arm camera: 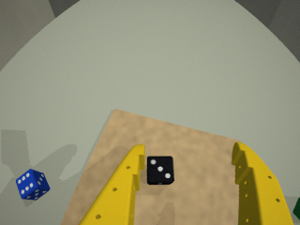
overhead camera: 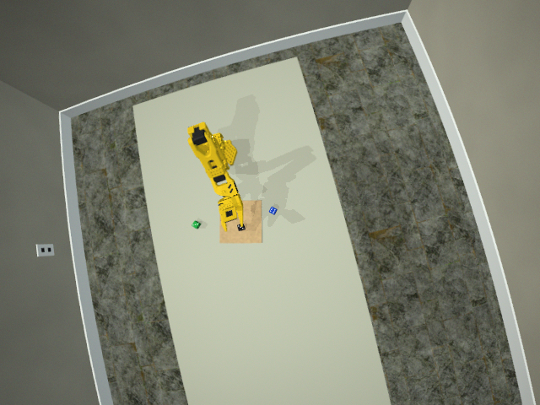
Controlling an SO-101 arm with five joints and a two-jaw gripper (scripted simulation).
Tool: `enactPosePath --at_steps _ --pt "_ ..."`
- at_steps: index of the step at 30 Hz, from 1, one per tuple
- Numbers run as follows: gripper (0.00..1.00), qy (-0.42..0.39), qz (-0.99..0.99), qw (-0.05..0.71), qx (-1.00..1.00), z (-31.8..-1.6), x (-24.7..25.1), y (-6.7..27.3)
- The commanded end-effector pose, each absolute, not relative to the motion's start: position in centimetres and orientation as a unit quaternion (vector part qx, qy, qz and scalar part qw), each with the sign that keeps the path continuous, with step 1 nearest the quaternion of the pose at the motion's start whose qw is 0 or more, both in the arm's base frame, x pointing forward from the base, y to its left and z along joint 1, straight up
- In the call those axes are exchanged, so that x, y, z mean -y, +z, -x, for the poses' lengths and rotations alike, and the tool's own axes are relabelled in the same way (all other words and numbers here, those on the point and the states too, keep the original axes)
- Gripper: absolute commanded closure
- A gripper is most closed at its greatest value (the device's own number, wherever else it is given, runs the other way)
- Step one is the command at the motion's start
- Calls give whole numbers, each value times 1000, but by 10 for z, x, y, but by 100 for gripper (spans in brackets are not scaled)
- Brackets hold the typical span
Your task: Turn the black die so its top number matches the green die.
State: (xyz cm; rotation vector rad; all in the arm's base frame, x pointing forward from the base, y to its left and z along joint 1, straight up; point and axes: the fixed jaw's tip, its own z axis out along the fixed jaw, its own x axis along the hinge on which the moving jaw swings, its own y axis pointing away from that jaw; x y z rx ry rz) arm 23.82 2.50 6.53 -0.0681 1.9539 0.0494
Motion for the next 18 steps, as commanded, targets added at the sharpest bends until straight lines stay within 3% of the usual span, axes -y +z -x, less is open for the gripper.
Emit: enactPosePath --at_steps 1,18 --pt "71 22 25 578 -815 -243 -25 76" --pt "71 15 23 536 -844 -249 -22 73"
